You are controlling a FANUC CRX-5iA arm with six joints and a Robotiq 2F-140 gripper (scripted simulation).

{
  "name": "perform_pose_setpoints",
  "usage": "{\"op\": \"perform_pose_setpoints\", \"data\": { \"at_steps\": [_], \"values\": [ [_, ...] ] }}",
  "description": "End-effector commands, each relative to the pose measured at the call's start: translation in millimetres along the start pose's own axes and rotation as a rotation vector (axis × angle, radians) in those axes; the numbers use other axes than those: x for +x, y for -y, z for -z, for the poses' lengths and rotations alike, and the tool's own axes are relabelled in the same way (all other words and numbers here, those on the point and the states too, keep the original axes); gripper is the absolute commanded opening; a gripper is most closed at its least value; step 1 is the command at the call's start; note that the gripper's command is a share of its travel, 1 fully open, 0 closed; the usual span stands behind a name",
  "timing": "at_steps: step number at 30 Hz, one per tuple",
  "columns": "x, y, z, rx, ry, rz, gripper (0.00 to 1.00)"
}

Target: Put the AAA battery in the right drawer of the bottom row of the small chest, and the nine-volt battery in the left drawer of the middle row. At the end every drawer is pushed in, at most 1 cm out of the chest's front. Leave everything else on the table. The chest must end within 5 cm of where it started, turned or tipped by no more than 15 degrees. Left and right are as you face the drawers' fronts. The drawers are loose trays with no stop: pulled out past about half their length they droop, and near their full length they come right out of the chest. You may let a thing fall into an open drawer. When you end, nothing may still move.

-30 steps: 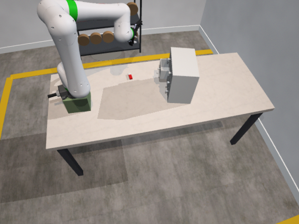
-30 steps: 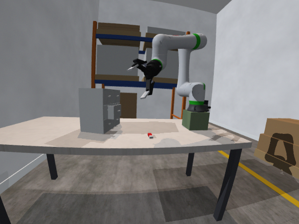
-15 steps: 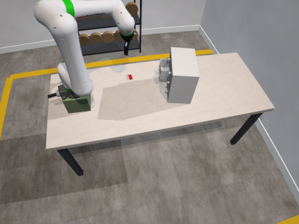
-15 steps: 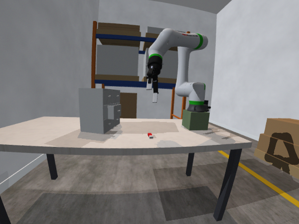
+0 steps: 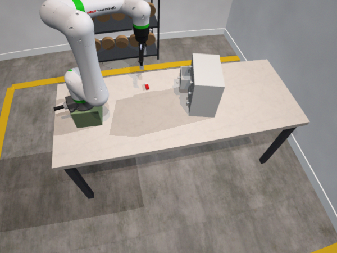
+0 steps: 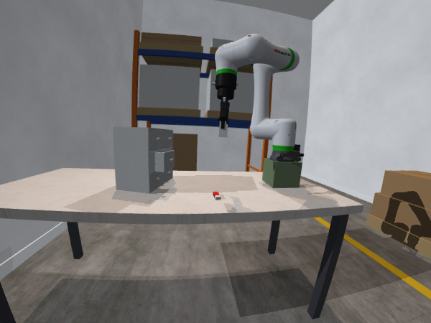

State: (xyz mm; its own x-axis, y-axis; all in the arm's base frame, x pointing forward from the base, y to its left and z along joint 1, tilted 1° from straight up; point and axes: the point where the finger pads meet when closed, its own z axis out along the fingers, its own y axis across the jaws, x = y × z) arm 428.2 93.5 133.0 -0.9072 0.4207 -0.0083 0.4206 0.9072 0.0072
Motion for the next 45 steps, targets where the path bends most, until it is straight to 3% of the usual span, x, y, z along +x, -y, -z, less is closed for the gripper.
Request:
{"op": "perform_pose_setpoints", "data": {
  "at_steps": [1, 8, 14, 21, 23, 24, 28, 35, 38, 40, 41, 45],
  "values": [
    [0, 1, 0, 0.006, 0.001, 0.002, 1.00],
    [-3, 6, -2, 0.021, 0.009, 0.036, 1.00],
    [-19, 29, -7, 0.097, 0.039, 0.196, 1.00],
    [-57, 83, -12, 0.281, 0.062, 0.561, 1.00],
    [-57, 83, -12, 0.281, 0.062, 0.561, 1.00],
    [-64, 92, -12, 0.345, 0.061, 0.692, 1.00],
    [-86, 119, -9, 0.439, 0.036, 0.864, 1.00],
    [-134, 161, 6, 0.609, -0.056, 1.169, 1.00],
    [-149, 168, 13, 0.678, -0.106, 1.295, 1.00],
    [-149, 168, 13, 0.678, -0.106, 1.295, 1.00],
    [-156, 170, 16, 0.743, -0.158, 1.419, 1.00],
    [-181, 166, 25, 0.821, -0.255, 1.569, 1.00]
  ]
}}
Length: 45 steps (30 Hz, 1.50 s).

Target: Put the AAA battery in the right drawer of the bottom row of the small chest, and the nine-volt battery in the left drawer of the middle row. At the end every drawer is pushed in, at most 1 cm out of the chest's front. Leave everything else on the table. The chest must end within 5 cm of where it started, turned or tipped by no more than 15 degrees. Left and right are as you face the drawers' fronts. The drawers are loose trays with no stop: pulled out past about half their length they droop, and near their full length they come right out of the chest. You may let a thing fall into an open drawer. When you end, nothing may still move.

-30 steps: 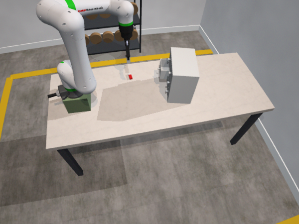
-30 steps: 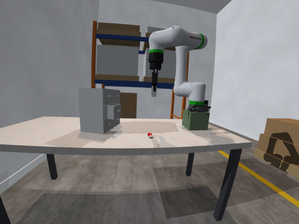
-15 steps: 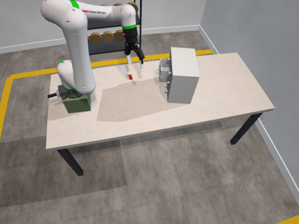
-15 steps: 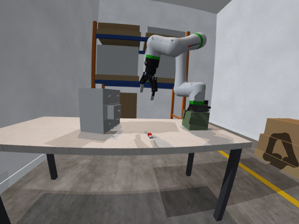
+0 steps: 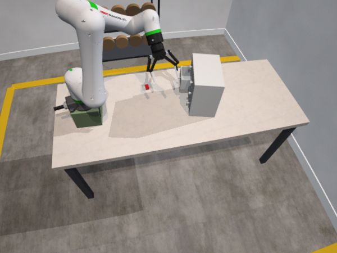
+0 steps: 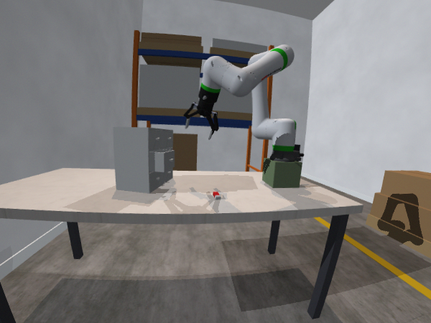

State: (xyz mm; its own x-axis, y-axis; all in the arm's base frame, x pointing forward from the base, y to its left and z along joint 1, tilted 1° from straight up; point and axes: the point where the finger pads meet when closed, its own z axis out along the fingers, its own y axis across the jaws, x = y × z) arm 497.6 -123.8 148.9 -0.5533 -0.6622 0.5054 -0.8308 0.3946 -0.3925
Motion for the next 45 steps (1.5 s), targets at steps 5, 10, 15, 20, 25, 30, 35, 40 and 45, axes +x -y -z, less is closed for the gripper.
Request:
{"op": "perform_pose_setpoints", "data": {
  "at_steps": [5, 10, 15, 20, 25, 30, 35, 40, 45],
  "values": [
    [-31, 42, 8, 0.085, -0.156, 0.459, 1.00],
    [-74, 30, 16, 0.114, -0.265, 0.712, 1.00],
    [-101, 13, 19, 0.135, -0.371, 0.947, 1.00],
    [-140, -24, 21, 0.138, -0.509, 1.207, 1.00],
    [-167, -60, 21, 0.131, -0.660, 1.459, 1.00],
    [-176, -76, 21, 0.114, -0.821, 1.706, 1.00],
    [-184, -91, 21, 0.086, -0.976, 1.920, 1.00],
    [-186, -95, 21, 0.047, -1.152, 2.151, 1.00],
    [-186, -95, 21, 0.008, -1.294, 2.329, 0.00]
  ]
}}
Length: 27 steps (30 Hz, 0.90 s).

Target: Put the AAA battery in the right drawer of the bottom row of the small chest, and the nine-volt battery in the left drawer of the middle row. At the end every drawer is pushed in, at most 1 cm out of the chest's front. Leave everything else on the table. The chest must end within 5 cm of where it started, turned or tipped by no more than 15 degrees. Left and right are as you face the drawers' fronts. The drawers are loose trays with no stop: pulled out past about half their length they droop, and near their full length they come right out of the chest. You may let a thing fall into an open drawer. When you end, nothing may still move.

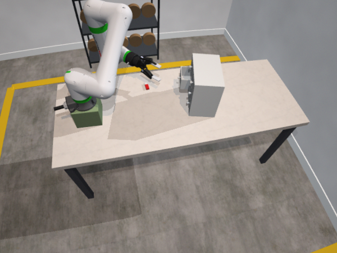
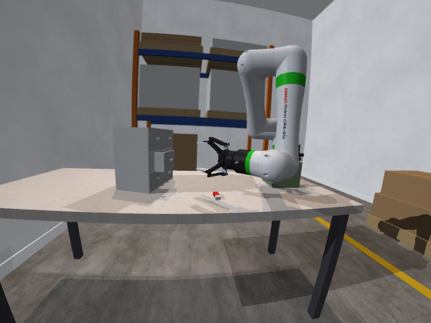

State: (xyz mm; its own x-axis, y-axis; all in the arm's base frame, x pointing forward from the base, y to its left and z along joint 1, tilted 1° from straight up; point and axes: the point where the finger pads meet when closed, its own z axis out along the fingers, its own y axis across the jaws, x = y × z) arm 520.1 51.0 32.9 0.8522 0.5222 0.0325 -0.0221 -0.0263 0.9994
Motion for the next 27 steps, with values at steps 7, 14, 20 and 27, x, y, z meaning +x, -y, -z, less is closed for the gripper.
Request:
{"op": "perform_pose_setpoints", "data": {
  "at_steps": [7, 14, 20, 27],
  "values": [
    [0.0, -1.0, -1.1, -0.079, -0.231, 0.535, 0.00],
    [0.0, -1.0, -1.1, -0.134, -0.370, 0.875, 0.00],
    [0.0, -1.0, -1.1, -0.171, -0.476, 1.136, 0.00],
    [2.9, 0.7, -5.6, -0.200, -0.595, 1.416, 0.00]
  ]
}}
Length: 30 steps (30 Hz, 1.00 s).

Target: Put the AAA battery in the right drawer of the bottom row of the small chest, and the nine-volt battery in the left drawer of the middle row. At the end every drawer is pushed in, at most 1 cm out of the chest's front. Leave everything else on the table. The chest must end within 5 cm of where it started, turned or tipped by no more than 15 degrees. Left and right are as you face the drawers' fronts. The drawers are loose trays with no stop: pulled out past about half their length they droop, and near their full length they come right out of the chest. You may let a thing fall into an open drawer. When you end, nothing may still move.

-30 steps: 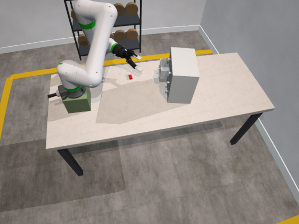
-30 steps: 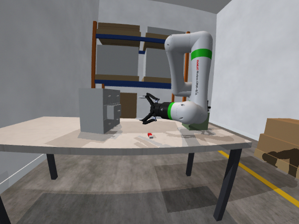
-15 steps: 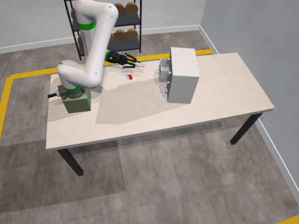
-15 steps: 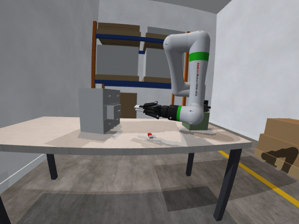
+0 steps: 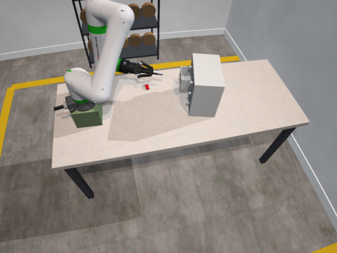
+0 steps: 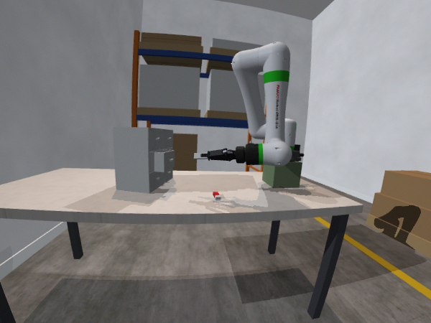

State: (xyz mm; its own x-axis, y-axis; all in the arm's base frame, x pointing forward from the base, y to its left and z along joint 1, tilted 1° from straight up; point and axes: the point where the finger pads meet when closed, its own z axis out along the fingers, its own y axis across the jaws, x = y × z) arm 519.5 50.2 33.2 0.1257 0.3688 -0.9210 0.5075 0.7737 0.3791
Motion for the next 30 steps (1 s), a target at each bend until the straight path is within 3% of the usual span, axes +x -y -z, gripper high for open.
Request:
{"op": "perform_pose_setpoints", "data": {
  "at_steps": [1, 6, 21, 30],
  "values": [
    [1, -1, -8, -0.033, -0.152, 0.232, 0.00],
    [4, -1, -20, -0.057, -0.258, 0.398, 0.00],
    [13, -2, -61, -0.059, -0.269, 0.410, 0.00],
    [15, -2, -68, -0.059, -0.269, 0.410, 0.00]
  ]
}}
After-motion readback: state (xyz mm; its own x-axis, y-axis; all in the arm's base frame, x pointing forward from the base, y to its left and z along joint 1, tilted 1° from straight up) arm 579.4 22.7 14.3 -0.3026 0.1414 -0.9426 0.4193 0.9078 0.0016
